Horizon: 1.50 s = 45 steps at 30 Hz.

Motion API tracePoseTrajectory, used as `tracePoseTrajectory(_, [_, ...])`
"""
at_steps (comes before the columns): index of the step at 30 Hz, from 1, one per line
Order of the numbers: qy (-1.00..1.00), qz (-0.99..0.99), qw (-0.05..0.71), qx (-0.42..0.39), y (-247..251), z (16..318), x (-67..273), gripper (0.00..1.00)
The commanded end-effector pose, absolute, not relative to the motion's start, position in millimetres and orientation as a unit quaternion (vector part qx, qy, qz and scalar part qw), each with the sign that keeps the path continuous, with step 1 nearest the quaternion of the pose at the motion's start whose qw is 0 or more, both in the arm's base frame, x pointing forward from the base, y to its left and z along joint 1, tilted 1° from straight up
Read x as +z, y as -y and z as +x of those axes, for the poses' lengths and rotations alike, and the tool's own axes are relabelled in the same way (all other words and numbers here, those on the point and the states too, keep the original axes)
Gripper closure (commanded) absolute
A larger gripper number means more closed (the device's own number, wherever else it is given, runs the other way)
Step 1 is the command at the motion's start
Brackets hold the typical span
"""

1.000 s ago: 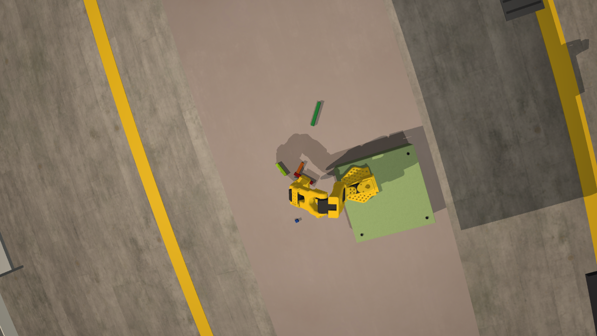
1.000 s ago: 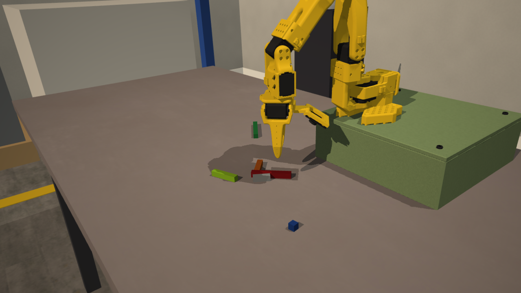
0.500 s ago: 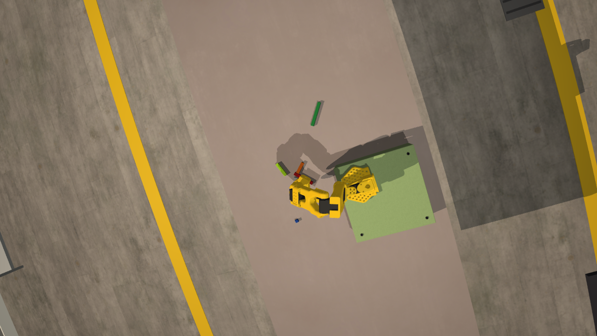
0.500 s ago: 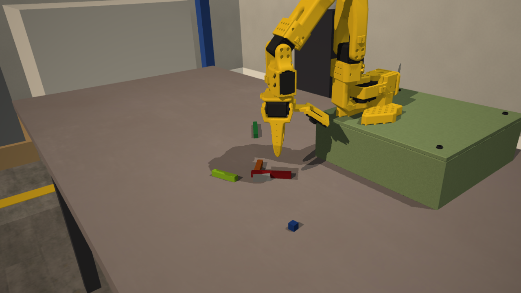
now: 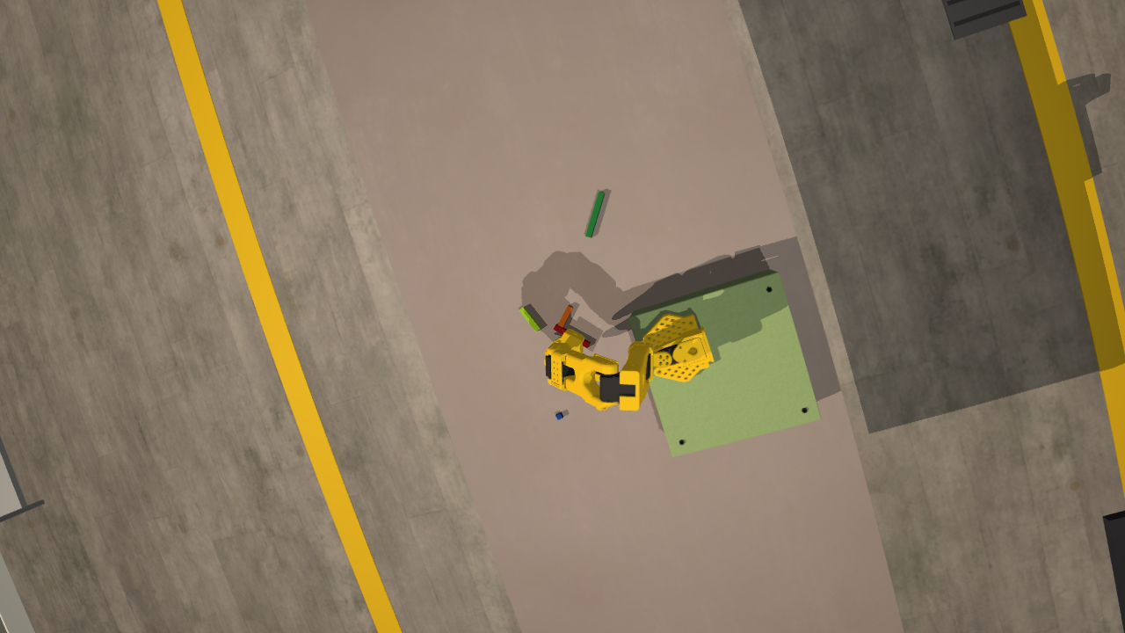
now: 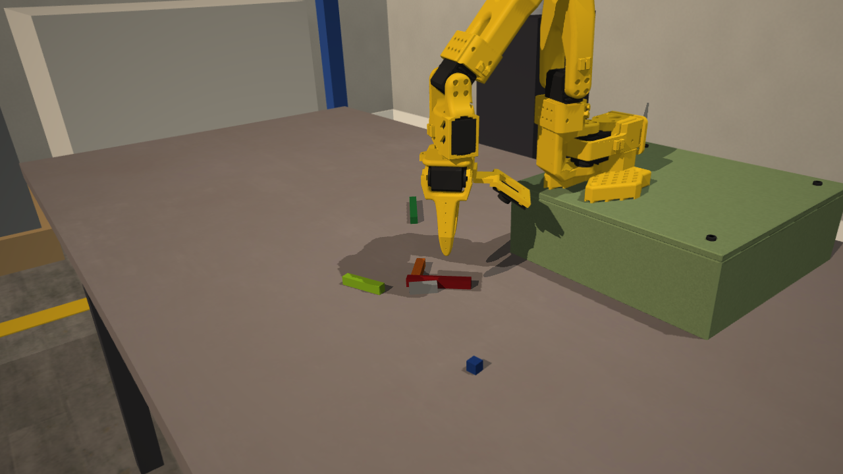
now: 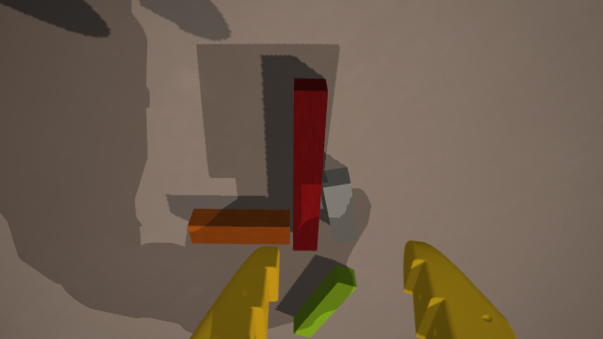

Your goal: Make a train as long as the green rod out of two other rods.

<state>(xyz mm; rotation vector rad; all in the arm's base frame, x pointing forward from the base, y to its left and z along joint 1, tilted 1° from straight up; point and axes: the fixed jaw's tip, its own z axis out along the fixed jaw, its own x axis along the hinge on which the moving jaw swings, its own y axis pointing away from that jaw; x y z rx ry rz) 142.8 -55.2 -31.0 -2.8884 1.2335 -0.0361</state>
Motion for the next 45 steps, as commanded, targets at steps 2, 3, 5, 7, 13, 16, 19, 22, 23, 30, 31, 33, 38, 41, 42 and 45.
tracePoseTrajectory(2, [-0.392, -0.92, 0.001, -0.009, 56, 142, -38, 0.81])
tracePoseTrajectory(3, [-0.392, -0.92, 0.001, -0.009, 56, 142, -40, 0.81])
tracePoseTrajectory(5, [-0.392, -0.92, 0.001, -0.009, 56, 142, -44, 0.81])
tracePoseTrajectory(7, [-0.392, -0.92, 0.001, -0.009, 56, 142, -48, 0.81])
tracePoseTrajectory(13, [-0.392, -0.92, 0.001, -0.009, 56, 143, -56, 0.81])
tracePoseTrajectory(16, [-0.392, -0.92, 0.001, -0.009, 56, 142, -62, 0.81])
tracePoseTrajectory(19, [-0.392, -0.92, 0.001, -0.009, 56, 142, -67, 0.81])
tracePoseTrajectory(22, [-0.392, -0.92, 0.001, -0.009, 56, 141, -72, 0.81])
tracePoseTrajectory(23, [-0.392, -0.92, 0.001, -0.009, 56, 141, -73, 0.81])
tracePoseTrajectory(30, [-0.392, -0.92, 0.001, -0.009, 55, 141, -77, 0.81])
tracePoseTrajectory(31, [-0.392, -0.92, 0.001, -0.009, 55, 141, -77, 0.81])
tracePoseTrajectory(33, [-0.392, -0.92, 0.001, -0.009, 55, 141, -78, 0.81])
tracePoseTrajectory(38, [-0.392, -0.92, 0.0, -0.005, 55, 141, -81, 0.81])
tracePoseTrajectory(41, [-0.392, -0.92, 0.0, -0.005, 55, 141, -81, 0.81])
tracePoseTrajectory(42, [-0.392, -0.92, 0.0, -0.005, 55, 141, -81, 0.81])
tracePoseTrajectory(45, [-0.392, -0.92, 0.0, -0.005, 55, 141, -81, 0.81])
